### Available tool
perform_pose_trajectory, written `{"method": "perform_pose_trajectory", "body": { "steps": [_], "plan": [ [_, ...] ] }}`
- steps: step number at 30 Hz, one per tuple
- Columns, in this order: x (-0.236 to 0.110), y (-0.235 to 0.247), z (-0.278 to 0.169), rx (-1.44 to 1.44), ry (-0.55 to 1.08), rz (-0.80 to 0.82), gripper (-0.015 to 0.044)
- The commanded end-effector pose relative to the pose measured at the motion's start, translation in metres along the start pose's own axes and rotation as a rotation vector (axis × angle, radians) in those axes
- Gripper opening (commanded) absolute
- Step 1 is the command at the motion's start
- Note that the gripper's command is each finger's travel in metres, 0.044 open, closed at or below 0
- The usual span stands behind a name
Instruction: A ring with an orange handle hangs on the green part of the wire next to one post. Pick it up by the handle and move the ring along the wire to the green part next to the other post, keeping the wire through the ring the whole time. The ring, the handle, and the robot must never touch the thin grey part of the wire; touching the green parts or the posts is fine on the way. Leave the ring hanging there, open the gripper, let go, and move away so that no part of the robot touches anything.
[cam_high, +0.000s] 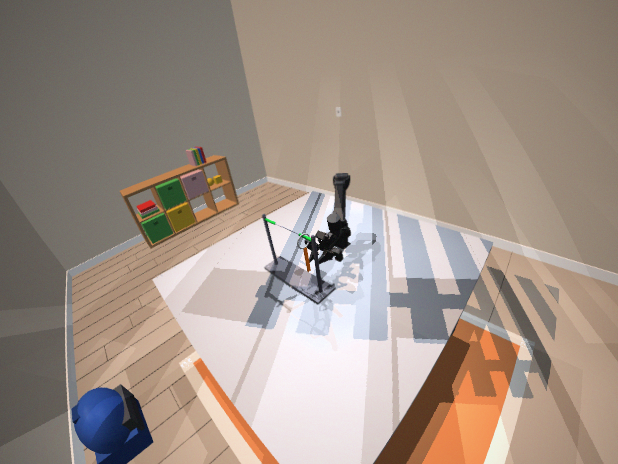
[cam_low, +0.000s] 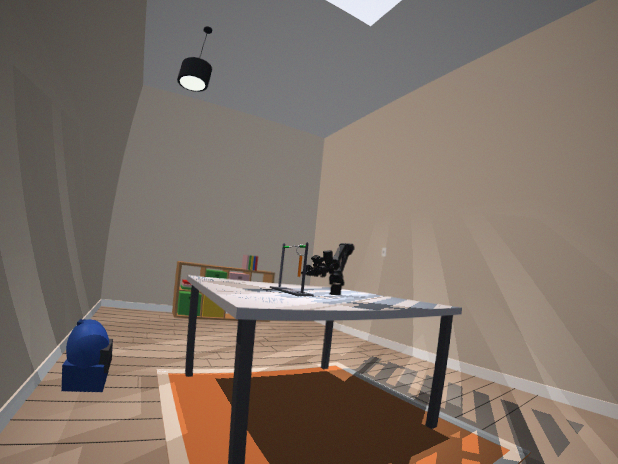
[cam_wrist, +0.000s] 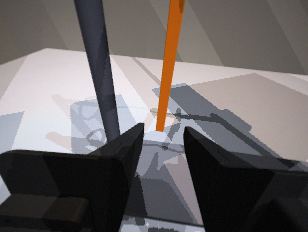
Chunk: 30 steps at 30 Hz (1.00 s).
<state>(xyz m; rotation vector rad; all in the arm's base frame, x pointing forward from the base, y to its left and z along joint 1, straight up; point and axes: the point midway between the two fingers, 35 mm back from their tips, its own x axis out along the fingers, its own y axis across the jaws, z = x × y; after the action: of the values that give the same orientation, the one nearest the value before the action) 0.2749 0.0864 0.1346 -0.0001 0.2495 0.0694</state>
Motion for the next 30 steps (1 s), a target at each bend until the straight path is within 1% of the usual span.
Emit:
{"method": "perform_pose_trajectory", "body": {
  "steps": [1,15,17,25,26,30],
  "plan": [
    [0.000,-0.001,0.000,0.006,-0.001,-0.003,0.0160],
    [0.000,-0.001,0.000,0.006,-0.001,-0.003,0.0160],
    [-0.004,0.000,0.001,0.001,-0.001,0.000,0.0212],
    [-0.044,-0.002,-0.001,0.001,0.000,0.000,0.0423],
    [-0.045,-0.002,-0.002,0.001,0.000,0.000,0.0440],
    [-0.045,-0.002,-0.002,0.001,0.000,0.000,0.0440]
  ]
}}
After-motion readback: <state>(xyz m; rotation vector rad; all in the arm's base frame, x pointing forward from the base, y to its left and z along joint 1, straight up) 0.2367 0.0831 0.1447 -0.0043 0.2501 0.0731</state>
